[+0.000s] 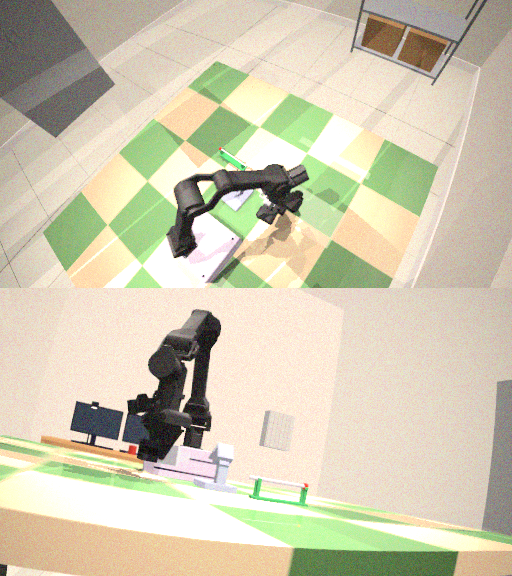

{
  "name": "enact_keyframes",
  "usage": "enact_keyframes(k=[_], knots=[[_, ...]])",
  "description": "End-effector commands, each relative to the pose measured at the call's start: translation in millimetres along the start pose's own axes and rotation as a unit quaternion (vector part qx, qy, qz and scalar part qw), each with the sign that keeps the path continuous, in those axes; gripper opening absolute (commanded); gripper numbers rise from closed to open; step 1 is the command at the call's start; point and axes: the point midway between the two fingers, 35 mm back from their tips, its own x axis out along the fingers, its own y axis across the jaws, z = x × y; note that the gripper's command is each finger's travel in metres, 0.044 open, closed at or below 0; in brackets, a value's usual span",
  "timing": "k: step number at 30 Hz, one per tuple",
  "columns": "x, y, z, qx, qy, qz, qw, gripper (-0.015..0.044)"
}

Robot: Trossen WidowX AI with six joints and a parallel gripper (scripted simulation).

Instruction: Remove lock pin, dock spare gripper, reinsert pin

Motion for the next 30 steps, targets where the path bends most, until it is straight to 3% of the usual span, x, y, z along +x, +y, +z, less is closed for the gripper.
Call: enact_keyframes(k=[1, 30], knots=[[-2.9, -0.6, -0.7, 0.055, -0.002, 0.003, 0.998, 0.0000], [-4.6, -5.3, -4.6, 0.404, -0.001, 0.004, 0.915, 0.0000]])
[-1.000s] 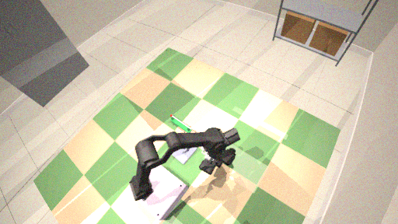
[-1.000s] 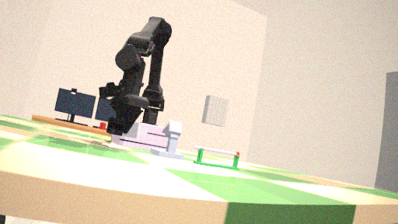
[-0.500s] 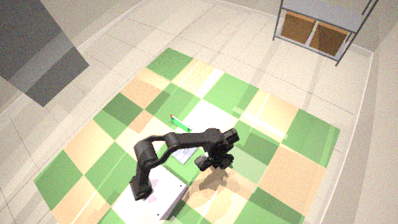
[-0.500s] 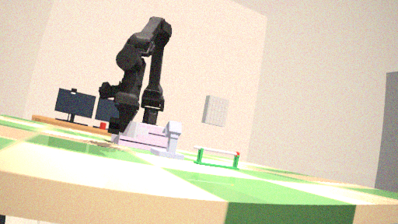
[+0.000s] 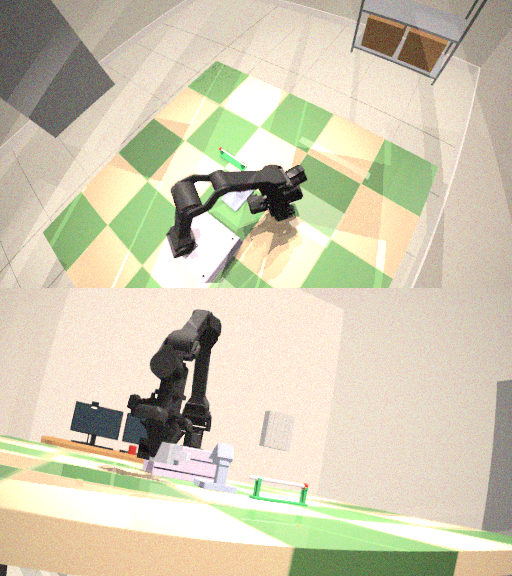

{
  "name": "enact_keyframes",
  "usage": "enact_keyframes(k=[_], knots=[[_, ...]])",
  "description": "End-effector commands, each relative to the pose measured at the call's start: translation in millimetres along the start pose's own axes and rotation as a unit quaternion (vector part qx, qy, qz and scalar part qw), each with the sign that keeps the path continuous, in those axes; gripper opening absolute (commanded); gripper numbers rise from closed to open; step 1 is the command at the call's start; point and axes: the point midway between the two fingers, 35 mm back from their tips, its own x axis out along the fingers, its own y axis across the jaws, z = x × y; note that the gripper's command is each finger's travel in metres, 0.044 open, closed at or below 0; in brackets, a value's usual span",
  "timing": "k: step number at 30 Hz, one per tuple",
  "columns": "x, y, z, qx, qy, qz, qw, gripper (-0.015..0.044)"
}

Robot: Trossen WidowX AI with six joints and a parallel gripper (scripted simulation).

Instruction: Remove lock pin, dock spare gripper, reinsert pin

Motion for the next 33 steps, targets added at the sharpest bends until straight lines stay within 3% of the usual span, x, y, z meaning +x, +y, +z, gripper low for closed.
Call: enact_keyframes(k=[1, 17, 33], knots=[[-3.0, -0.5, 0.0, 0.055, 0.001, 0.005, 0.998, 0.0000], [-3.9, -3.9, 0.2, 0.251, 0.002, 0.005, 0.968, 0.0000], [-4.7, -7.4, 0.5, 0.437, 0.003, 0.005, 0.899, 0.0000]])
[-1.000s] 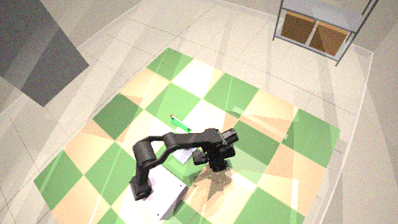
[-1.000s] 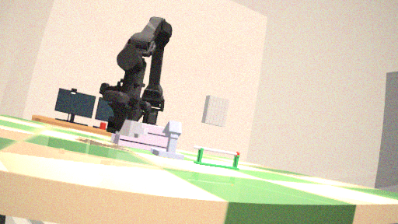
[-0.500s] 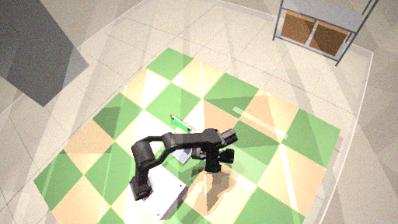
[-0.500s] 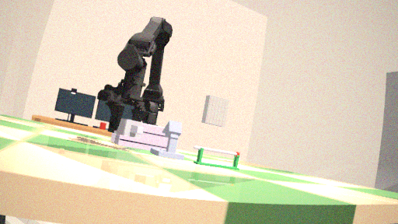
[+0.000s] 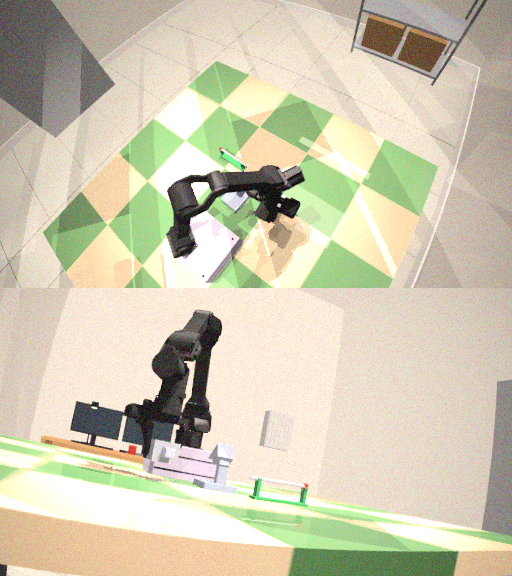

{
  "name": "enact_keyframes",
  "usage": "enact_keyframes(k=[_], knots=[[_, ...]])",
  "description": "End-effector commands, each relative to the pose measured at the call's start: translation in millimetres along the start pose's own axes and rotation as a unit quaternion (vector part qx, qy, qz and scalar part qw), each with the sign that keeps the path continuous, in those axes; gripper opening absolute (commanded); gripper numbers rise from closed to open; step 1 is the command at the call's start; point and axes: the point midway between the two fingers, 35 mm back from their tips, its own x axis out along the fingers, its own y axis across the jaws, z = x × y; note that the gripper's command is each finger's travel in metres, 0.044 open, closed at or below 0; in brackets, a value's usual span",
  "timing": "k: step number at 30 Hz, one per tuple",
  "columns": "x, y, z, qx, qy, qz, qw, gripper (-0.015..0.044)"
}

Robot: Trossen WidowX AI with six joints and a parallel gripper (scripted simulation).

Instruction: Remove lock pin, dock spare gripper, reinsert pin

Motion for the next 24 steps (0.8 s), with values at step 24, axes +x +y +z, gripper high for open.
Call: enact_keyframes(k=[24], knots=[[-4.1, -2.4, 3.2, 0.269, 0.005, 0.003, 0.963, 0.0000]])
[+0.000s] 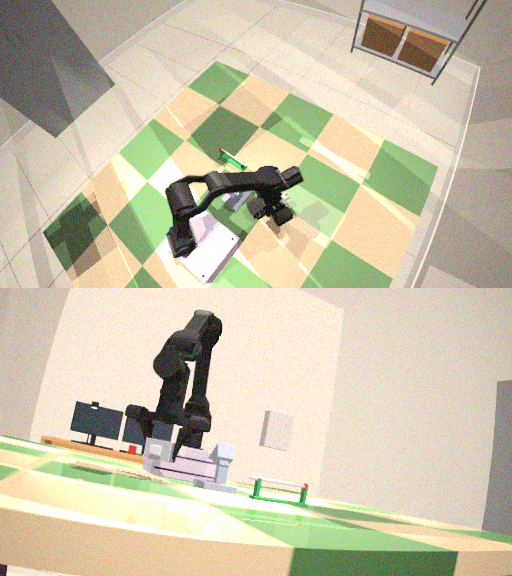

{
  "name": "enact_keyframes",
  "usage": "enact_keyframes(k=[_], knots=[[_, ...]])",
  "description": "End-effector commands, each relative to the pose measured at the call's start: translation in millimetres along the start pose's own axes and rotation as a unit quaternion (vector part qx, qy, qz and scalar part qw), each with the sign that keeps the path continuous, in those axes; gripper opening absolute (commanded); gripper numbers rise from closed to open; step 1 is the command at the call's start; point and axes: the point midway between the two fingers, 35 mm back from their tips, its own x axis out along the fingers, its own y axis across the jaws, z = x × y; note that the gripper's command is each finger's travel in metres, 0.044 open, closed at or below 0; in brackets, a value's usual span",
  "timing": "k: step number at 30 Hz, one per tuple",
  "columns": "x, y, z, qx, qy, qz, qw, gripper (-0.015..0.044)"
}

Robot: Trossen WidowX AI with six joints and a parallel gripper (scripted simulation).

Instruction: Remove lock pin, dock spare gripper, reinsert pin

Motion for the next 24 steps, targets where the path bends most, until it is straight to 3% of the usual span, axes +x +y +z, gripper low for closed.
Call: enact_keyframes(k=[1, 10, 24], knots=[[-2, 0, -1, 0.011, 0.006, 0.001, 1.000, 0.0000], [29, 0, 1, 0.011, 0.005, 0.001, 1.000, 0.0000], [41, 0, 0, 0.011, 0.005, 0.001, 1.000, 0.0000]])
